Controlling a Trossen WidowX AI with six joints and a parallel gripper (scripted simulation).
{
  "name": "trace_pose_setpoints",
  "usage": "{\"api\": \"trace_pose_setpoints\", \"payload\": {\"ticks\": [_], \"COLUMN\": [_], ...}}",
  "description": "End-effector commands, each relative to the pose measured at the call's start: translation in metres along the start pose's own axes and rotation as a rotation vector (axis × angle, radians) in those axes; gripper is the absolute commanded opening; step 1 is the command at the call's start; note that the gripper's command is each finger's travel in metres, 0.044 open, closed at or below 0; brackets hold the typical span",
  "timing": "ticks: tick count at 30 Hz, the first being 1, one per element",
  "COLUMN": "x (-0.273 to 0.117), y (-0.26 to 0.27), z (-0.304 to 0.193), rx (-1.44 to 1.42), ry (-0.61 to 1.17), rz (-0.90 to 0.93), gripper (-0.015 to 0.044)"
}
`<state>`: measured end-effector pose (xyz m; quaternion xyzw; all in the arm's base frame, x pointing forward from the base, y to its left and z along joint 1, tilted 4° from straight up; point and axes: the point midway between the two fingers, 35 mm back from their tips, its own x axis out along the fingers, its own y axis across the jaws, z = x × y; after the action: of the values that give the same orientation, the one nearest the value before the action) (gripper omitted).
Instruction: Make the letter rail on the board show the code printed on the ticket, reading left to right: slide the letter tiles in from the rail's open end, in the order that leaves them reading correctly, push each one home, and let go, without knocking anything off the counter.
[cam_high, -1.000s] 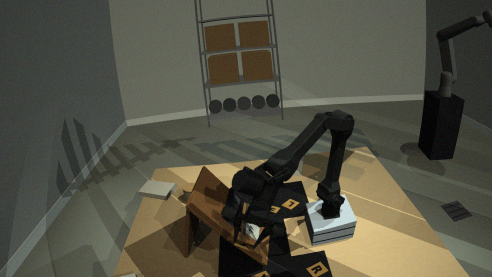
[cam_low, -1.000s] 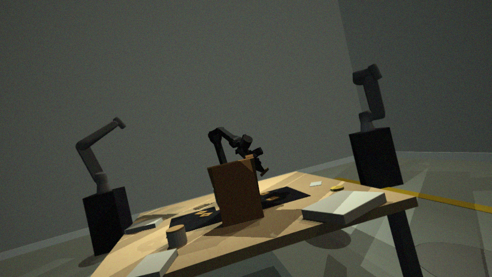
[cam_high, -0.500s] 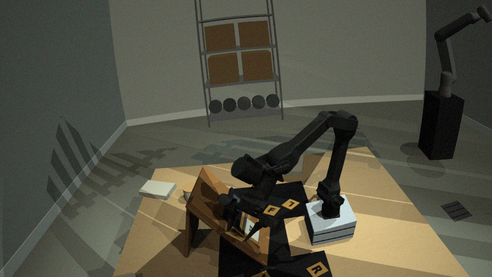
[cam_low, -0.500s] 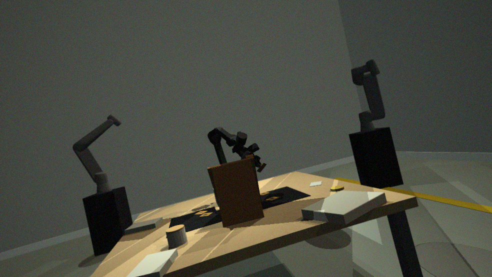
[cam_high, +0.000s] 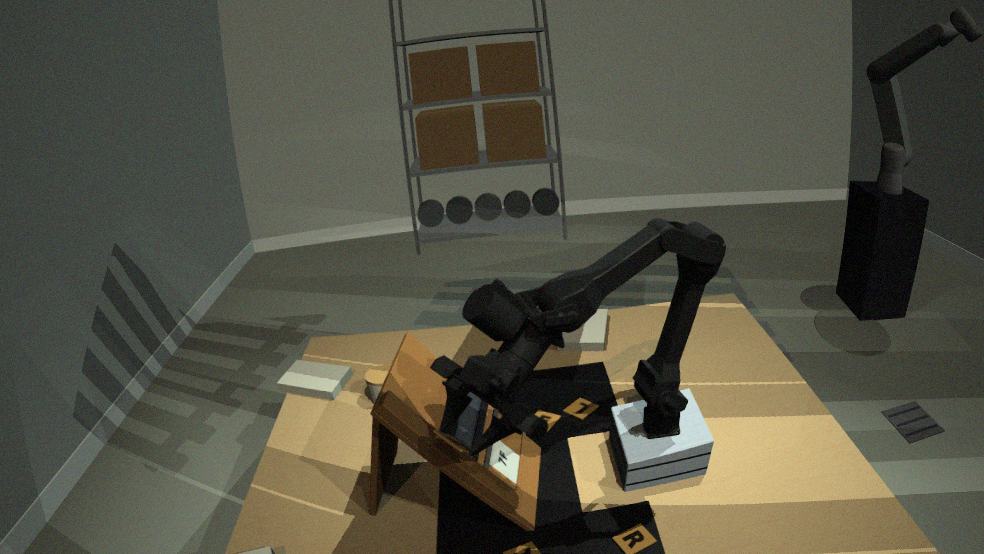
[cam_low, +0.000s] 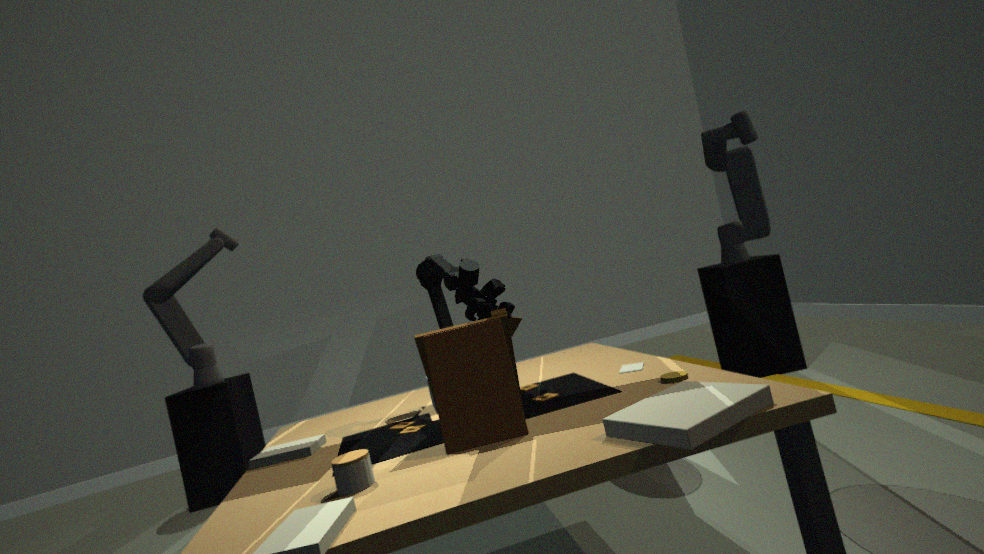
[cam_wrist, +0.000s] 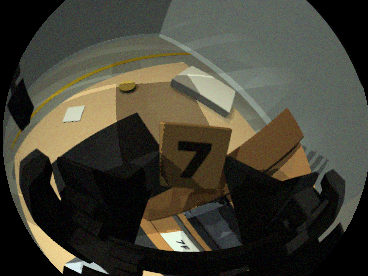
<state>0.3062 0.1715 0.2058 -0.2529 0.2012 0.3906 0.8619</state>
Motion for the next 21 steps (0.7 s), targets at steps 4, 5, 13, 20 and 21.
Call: {"api": "trace_pose_setpoints", "payload": {"ticks": [4, 5, 13, 20, 21], "x": [-0.012, -0.014, -0.024, -0.035, -0.037], "y": [-0.02, -0.023, -0.05, -0.071, -0.075], "z": [0.01, 0.011, -0.01, -0.031, -0.035], "rx": [0.085, 0.099, 0.152, 0.188, 0.199], "ry": [-0.042, -0.047, -0.034, -0.017, -0.013], "rz": [-0.057, -0.065, -0.123, -0.176, -0.185], "gripper": [0.0, 0.0, 0.0, 0.0, 0.0]}}
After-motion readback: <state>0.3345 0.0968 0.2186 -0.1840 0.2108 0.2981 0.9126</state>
